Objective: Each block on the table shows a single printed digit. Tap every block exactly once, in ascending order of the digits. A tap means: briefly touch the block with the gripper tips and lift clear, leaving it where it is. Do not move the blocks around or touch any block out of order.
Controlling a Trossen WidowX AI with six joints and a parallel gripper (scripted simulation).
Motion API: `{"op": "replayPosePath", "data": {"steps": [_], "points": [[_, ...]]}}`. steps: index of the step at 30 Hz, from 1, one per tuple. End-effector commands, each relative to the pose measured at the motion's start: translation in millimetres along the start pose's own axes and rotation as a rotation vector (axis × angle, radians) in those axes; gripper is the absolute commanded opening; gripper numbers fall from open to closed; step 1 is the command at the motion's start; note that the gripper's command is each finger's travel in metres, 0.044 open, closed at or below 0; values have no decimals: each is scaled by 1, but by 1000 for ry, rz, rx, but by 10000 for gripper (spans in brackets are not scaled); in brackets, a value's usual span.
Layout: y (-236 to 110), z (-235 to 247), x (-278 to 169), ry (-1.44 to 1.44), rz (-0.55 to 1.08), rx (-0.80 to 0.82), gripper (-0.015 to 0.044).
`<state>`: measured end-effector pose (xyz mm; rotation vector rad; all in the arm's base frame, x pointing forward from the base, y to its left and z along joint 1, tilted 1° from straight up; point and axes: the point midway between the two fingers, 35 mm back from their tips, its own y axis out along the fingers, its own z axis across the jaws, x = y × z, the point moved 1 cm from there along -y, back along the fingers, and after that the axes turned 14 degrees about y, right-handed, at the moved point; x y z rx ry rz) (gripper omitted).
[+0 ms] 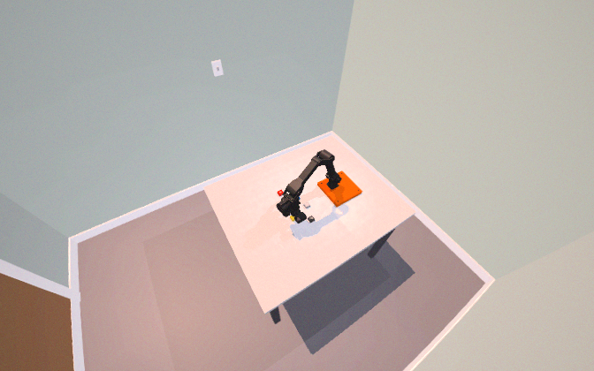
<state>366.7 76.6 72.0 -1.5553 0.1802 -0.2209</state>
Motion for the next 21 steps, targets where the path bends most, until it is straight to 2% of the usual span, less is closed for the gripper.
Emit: {"op": "replayPosePath", "data": {"steps": [1,21], "points": [[2,0,0,4,-4,0,20],[29,0,0,4,-4,0,20]]}}
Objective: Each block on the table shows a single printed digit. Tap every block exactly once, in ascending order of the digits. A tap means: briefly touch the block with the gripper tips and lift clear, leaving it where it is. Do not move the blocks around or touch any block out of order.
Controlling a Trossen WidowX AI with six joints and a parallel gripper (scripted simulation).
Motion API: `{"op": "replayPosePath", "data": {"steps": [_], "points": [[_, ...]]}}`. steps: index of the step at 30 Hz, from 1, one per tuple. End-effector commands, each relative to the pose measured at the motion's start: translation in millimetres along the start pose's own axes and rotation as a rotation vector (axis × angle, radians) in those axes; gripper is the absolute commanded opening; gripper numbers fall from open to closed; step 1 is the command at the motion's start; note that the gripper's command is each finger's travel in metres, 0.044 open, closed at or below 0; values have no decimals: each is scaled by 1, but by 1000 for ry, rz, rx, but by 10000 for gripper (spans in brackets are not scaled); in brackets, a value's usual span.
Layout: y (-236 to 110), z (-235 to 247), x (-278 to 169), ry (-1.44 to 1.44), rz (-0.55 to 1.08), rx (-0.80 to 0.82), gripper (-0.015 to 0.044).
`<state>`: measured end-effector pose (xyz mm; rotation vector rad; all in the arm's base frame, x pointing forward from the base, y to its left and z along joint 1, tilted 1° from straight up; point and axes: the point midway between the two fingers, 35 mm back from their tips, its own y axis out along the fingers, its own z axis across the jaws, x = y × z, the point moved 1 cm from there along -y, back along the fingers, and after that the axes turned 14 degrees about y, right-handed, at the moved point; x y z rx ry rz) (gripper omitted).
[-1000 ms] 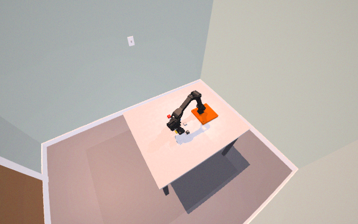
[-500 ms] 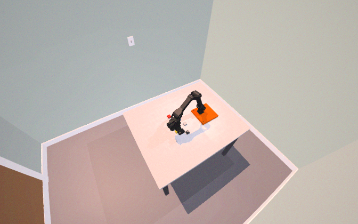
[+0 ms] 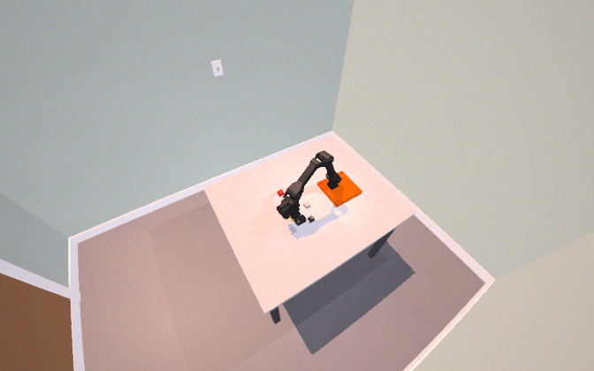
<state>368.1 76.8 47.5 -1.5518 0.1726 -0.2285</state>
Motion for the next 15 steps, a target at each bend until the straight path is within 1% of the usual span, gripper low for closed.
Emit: {"op": "replayPosePath", "data": {"steps": [1,5,9,15], "points": [[5,-1,0,4,5,-5,20],[5,-1,0,4,5,-5,20],[-23,0,0,4,5,-4,20],[-27,0,0,4,5,-5,20]]}}
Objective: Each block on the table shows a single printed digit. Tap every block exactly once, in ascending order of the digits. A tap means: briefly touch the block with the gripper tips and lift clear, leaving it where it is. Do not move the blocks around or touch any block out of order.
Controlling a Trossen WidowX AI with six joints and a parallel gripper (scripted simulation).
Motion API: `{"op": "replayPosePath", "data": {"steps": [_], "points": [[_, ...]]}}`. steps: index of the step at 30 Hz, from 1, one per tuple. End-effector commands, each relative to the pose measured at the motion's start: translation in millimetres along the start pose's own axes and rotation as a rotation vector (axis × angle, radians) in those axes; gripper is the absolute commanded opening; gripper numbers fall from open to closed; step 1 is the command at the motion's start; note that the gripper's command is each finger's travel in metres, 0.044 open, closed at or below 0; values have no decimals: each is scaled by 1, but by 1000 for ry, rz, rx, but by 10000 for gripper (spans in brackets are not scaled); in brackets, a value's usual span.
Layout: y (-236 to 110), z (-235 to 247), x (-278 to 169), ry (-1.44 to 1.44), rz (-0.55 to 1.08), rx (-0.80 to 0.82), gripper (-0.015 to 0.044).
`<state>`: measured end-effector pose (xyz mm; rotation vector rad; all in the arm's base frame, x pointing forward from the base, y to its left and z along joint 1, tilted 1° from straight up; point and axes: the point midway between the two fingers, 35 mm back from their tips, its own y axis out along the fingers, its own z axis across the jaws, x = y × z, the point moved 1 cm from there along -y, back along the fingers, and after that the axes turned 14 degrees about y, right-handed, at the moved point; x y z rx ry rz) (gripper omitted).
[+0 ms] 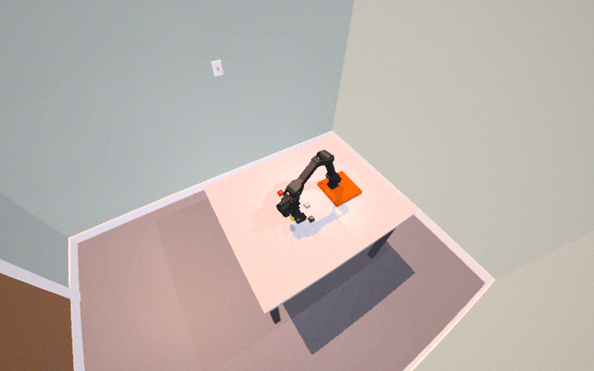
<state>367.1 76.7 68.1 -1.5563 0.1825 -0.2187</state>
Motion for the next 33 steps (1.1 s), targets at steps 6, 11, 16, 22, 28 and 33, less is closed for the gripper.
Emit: {"op": "replayPosePath", "data": {"steps": [6,11,16,22,28,33], "points": [[-77,0,1,4,-7,1,20],[-86,0,0,4,-7,1,20],[-89,-56,-13,4,-6,-4,20],[-86,-137,-55,4,-2,-12,20],[-76,-145,-60,4,-2,-13,20],[-12,-145,-60,4,-2,-13,20]]}}
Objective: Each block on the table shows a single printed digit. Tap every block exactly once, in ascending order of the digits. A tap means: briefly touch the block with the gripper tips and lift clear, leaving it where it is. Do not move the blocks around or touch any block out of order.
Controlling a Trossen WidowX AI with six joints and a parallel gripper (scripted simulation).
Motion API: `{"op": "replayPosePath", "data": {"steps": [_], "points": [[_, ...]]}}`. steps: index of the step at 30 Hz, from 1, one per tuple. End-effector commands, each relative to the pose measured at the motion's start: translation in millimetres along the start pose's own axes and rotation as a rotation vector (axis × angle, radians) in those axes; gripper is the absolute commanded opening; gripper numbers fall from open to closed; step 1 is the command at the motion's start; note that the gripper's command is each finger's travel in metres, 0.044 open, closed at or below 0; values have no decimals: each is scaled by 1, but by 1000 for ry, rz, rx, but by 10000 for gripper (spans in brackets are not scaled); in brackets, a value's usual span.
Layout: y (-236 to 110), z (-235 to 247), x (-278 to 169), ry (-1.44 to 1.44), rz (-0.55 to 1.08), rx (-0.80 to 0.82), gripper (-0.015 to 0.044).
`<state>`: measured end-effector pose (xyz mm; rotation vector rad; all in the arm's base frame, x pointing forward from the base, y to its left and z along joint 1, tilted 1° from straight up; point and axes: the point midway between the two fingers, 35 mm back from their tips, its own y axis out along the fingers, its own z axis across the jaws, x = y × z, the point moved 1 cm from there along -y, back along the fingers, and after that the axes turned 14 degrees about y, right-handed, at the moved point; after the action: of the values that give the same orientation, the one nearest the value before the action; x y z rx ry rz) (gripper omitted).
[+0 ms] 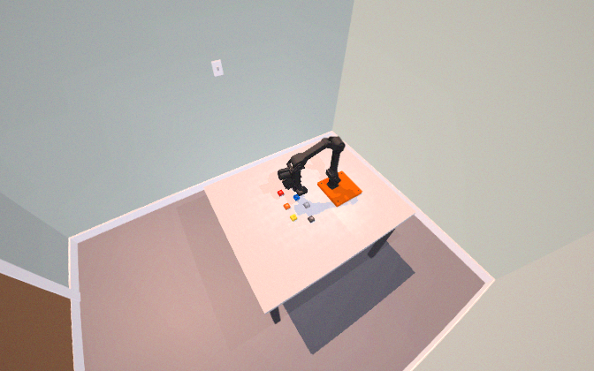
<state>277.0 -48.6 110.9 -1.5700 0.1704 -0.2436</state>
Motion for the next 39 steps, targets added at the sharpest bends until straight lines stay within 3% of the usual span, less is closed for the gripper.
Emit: {"op": "replayPosePath", "data": {"steps": [1,26,31,35,39], "points": [[40,-1,-7,-4,23,-2,20],[72,-2,-8,-4,24,-2,20],[72,-2,-8,-4,24,-2,20],[44,-1,-7,-3,23,-2,20],[42,-1,-7,-4,24,-2,20]]}}
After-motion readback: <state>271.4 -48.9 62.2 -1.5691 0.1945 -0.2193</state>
